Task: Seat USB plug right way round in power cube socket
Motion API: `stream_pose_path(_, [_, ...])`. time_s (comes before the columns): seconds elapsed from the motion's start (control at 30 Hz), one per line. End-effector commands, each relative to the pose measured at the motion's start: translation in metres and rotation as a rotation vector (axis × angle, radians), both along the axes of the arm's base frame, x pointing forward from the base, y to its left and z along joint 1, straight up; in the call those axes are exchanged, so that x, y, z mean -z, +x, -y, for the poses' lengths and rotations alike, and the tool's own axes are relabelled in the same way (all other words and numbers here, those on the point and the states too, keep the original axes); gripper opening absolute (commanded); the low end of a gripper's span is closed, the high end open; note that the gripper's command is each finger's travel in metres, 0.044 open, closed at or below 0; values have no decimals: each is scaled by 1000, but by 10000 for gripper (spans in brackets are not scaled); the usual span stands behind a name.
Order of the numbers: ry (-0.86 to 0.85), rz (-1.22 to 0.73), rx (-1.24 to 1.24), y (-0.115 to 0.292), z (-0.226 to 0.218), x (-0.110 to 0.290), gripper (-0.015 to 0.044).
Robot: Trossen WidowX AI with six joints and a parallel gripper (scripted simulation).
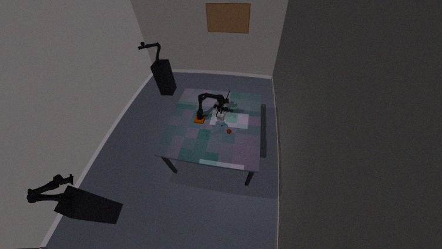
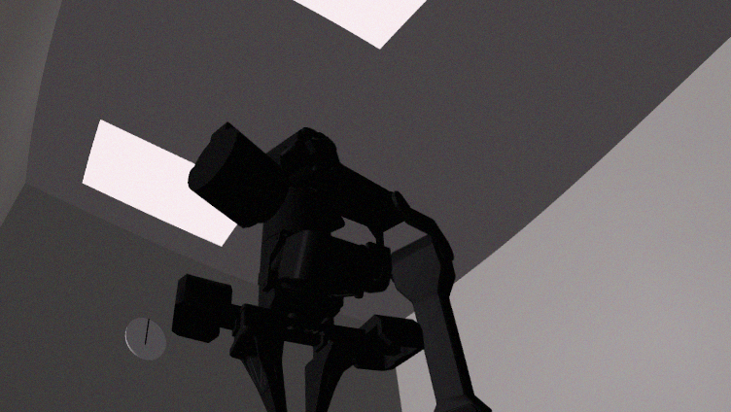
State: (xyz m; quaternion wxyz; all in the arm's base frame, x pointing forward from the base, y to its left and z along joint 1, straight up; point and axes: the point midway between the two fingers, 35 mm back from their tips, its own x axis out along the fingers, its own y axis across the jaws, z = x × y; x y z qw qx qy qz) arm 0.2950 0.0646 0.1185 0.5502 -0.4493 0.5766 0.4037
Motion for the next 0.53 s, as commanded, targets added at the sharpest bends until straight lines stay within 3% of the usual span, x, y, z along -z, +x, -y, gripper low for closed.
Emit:
stream_pose_path(0.0, [0,-2,0,0,0,0,95])
stream_pose_path(0.5, [0,0,0,0,0,-11,95])
